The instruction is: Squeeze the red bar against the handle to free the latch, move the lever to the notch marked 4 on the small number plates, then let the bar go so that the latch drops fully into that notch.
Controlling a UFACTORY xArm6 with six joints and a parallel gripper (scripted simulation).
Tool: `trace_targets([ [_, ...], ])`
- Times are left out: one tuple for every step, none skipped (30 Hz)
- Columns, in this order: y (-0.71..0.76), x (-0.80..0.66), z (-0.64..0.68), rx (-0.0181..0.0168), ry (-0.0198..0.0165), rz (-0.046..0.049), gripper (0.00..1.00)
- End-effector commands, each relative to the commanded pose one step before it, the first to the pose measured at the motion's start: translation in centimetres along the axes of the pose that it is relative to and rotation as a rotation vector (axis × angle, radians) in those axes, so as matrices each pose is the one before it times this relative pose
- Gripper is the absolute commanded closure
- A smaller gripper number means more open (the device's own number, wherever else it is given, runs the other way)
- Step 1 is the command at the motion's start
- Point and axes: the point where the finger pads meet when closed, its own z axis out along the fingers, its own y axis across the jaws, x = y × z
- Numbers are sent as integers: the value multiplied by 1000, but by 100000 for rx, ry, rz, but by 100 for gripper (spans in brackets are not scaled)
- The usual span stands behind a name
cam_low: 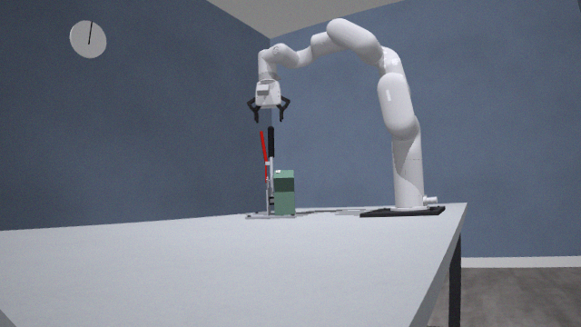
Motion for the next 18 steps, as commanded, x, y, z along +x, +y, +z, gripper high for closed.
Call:
trace_targets([
  [37, -20, -115, -413, -215, 0, 0],
  [0, 0, 0, 0, 0, 0, 0],
  [0, 0, 0, 0, 0, 0, 0],
  [0, 0, 43, 0, 0, 0, 0],
  [0, 0, 51, 0, 0, 0, 0],
  [0, 0, 60, 0, 0, 0, 0],
  [0, 0, 69, 0, 0, 0, 0],
  [0, 0, 79, 0, 0, 0, 0],
  [0, 0, 89, 0, 0, 0, 0],
  [0, 0, 99, 0, 0, 0, 0],
  [0, 0, 109, 0, 0, 0, 0],
  [0, 0, 118, 0, 0, 0, 0],
  [-1, 0, 127, 0, 0, 0, 0],
  [1, 0, 138, 0, 0, 0, 0],
  [0, 0, 146, 0, 0, 0, 0],
  [-1, 0, 153, 0, 0, 0, 0],
  [0, 0, 163, 0, 0, 0, 0],
  [0, 0, 170, 0, 0, 0, 0],
])
